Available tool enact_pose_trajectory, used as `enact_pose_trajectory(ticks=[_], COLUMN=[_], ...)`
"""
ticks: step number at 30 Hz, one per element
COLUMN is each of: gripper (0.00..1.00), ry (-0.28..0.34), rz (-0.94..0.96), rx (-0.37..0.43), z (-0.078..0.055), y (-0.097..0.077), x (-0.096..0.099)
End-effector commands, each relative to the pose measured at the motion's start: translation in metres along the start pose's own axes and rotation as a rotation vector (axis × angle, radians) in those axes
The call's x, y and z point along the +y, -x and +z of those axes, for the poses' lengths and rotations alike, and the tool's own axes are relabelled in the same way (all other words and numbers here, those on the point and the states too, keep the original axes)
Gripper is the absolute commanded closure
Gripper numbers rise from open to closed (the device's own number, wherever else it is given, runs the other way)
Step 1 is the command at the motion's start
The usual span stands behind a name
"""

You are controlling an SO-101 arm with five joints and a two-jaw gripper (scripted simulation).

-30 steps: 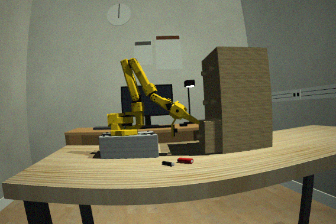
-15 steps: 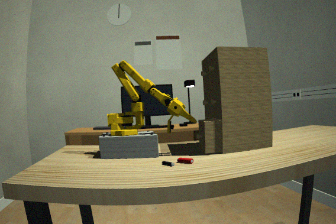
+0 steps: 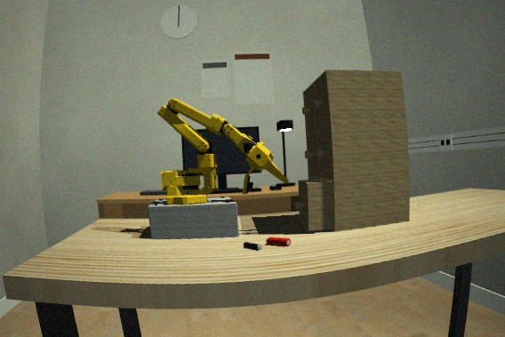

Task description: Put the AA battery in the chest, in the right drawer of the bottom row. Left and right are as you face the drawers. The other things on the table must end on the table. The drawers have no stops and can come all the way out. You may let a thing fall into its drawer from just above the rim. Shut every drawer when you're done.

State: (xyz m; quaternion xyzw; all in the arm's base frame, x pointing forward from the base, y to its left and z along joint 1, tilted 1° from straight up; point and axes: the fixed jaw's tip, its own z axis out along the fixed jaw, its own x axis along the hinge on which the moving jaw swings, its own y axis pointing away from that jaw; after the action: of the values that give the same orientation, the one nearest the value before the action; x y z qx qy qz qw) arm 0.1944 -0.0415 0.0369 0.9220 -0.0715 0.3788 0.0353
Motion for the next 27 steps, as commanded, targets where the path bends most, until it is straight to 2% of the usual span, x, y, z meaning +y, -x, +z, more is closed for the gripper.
enact_pose_trajectory(ticks=[1, 17, 27], gripper=[0.79, 0.79, 0.79], ry=[0.0, -0.005, -0.005], rz=[-0.011, -0.026, -0.026], rx=[-0.016, -0.124, -0.126], z=[-0.009, -0.031, -0.032], y=[-0.003, 0.013, 0.014], x=[0.0, 0.0, 0.0])
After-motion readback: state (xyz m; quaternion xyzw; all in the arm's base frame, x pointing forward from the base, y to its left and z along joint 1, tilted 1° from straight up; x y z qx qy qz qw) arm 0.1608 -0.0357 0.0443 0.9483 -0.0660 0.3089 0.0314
